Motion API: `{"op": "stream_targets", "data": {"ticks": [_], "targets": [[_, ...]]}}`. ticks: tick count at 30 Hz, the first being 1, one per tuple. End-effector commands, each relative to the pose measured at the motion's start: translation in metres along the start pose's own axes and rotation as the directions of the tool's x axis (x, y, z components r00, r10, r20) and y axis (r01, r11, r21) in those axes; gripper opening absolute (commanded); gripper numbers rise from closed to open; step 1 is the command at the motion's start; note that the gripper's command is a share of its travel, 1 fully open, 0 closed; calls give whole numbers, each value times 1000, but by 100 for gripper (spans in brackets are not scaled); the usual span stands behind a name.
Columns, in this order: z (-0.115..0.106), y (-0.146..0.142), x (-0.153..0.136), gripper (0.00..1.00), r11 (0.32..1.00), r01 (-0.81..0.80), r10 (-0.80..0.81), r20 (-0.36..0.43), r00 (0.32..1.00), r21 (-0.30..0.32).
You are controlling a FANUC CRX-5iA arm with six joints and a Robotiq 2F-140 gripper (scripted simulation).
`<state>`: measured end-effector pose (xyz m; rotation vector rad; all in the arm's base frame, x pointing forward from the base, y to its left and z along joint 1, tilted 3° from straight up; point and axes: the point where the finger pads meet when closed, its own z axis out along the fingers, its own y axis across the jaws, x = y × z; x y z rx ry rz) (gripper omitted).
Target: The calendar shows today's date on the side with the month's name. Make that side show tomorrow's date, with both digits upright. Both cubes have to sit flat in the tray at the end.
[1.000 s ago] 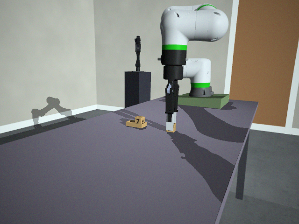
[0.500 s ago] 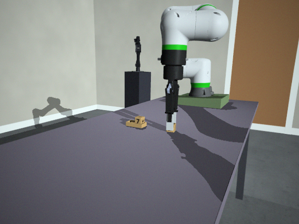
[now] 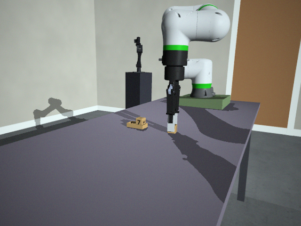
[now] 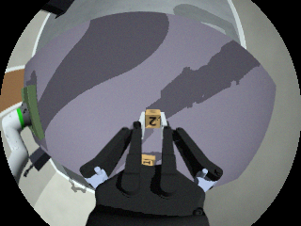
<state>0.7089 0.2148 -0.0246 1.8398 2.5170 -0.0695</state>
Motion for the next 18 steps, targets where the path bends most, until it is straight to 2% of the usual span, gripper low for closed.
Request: {"op": "stream_targets", "data": {"ticks": [1, 9, 12, 18], "targets": [[0, 0, 0, 25, 1000, 0, 0, 0, 1000, 0], [-8, 0, 0, 25, 1000, 0, 0, 0, 1000, 0], [-24, 0, 0, 25, 1000, 0, 0, 0, 1000, 0], [-70, 0, 0, 25, 1000, 0, 0, 0, 1000, 0]]}}
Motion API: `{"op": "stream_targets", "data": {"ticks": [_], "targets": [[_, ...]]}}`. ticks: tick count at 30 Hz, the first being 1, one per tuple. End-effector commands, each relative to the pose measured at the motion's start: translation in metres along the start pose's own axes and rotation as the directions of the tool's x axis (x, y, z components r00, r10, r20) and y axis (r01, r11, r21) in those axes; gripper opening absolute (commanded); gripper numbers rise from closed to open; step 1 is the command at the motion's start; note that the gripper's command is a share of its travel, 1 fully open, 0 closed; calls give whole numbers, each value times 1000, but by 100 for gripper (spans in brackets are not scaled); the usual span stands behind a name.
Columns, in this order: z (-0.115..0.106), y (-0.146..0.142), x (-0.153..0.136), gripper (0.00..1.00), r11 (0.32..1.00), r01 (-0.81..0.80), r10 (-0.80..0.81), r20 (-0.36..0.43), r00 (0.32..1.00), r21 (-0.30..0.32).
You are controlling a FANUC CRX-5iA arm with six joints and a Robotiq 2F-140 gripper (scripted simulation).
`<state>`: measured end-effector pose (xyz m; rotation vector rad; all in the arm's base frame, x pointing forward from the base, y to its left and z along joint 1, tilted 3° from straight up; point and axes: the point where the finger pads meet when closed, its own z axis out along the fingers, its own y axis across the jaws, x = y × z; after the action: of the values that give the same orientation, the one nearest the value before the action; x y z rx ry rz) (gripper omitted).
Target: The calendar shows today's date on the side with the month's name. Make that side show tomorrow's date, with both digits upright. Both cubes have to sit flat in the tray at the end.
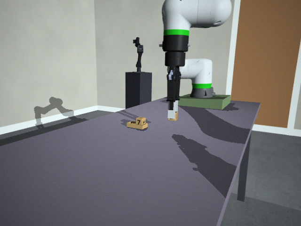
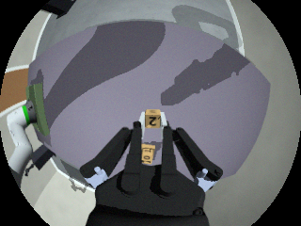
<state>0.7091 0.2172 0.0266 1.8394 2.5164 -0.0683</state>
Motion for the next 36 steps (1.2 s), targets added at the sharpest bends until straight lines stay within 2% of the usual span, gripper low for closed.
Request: {"op": "stream_targets", "data": {"ticks": [1, 6, 19, 20, 22, 25, 26, 27, 28, 30, 31, 32, 36], "targets": [[-25, 0, 0, 25, 1000, 0, 0, 0, 1000, 1], [-46, 0, 0, 25, 1000, 0, 0, 0, 1000, 1], [-49, 0, -2, 25, 1000, -2, 2, 0, 1000, 1], [-50, 0, -14, 25, 1000, -11, 11, 0, 1000, 1], [-53, -5, -70, 25, 998, -59, 59, 0, 998, 0], [-53, -5, -70, 25, 998, -59, 59, 0, 998, 0], [-55, -10, -107, 25, 996, -90, 90, 0, 996, 0], [-55, -10, -107, 25, 996, -90, 90, 0, 996, 0], [-57, -16, -139, 25, 993, -118, 118, 0, 993, 0], [-57, -16, -139, 25, 993, -118, 118, 0, 993, 0], [-58, -22, -163, 25, 990, -138, 138, 0, 990, 0], [-58, -25, -174, 25, 989, -148, 148, 0, 989, 0], [-58, -25, -176, 25, 989, -149, 149, 0, 989, 0]]}}
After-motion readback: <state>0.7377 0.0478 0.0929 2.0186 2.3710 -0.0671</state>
